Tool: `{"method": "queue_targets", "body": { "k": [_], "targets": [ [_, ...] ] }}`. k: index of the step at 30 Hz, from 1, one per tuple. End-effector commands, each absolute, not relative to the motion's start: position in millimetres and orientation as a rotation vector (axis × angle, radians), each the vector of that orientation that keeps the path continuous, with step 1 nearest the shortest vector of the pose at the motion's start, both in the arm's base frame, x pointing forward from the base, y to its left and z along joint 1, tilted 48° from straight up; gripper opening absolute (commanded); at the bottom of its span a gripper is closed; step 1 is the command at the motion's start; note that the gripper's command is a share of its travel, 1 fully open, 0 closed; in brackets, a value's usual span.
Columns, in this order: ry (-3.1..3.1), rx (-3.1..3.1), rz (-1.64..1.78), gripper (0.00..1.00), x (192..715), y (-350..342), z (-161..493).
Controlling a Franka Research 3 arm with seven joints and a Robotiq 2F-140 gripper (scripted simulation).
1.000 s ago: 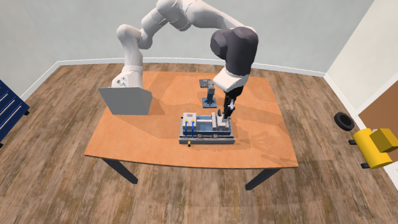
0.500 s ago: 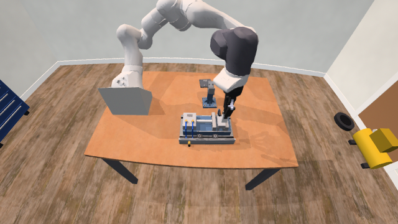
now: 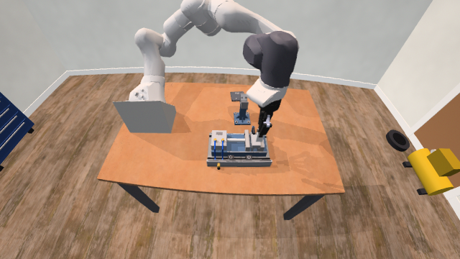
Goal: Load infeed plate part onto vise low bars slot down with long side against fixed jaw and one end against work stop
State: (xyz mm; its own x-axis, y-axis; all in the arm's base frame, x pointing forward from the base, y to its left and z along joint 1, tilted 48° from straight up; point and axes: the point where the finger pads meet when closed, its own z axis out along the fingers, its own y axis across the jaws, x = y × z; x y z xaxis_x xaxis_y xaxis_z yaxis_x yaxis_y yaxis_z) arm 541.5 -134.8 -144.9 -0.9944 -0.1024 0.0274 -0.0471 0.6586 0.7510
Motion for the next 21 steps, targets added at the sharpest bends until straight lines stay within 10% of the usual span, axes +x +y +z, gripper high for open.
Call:
{"method": "queue_targets", "body": {
  "k": [1, 21],
  "targets": [
    [-2.806, 0.144, -1.262, 0.0, 541.4, -135.5, -145.8],
    [-2.811, 0.175, -1.266, 0.0, 540.0, -124.3, -156.4]
  ]
}}
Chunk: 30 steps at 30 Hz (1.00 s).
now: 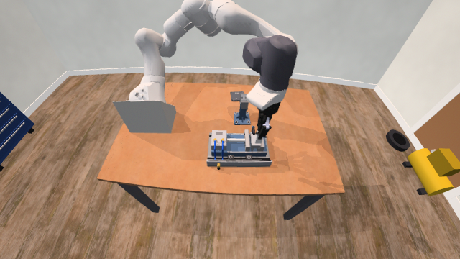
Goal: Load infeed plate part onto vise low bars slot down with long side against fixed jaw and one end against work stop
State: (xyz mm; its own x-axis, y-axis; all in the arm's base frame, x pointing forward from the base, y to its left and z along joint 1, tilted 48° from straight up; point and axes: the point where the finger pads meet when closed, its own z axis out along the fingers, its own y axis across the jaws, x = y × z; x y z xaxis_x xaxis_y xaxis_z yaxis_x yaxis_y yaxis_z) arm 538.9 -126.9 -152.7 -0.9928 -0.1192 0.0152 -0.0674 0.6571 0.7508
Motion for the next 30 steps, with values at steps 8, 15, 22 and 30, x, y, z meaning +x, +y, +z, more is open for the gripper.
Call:
{"method": "queue_targets", "body": {
  "k": [8, 15, 22, 30],
  "targets": [
    [-2.811, 0.175, -1.266, 0.0, 538.7, -113.7, -166.5],
    [-2.811, 0.175, -1.266, 0.0, 537.7, -105.7, -174.2],
    [-2.811, 0.175, -1.266, 0.0, 537.2, -101.6, -178.1],
    [-2.811, 0.175, -1.266, 0.0, 536.8, -98.6, -180.9]
  ]
}}
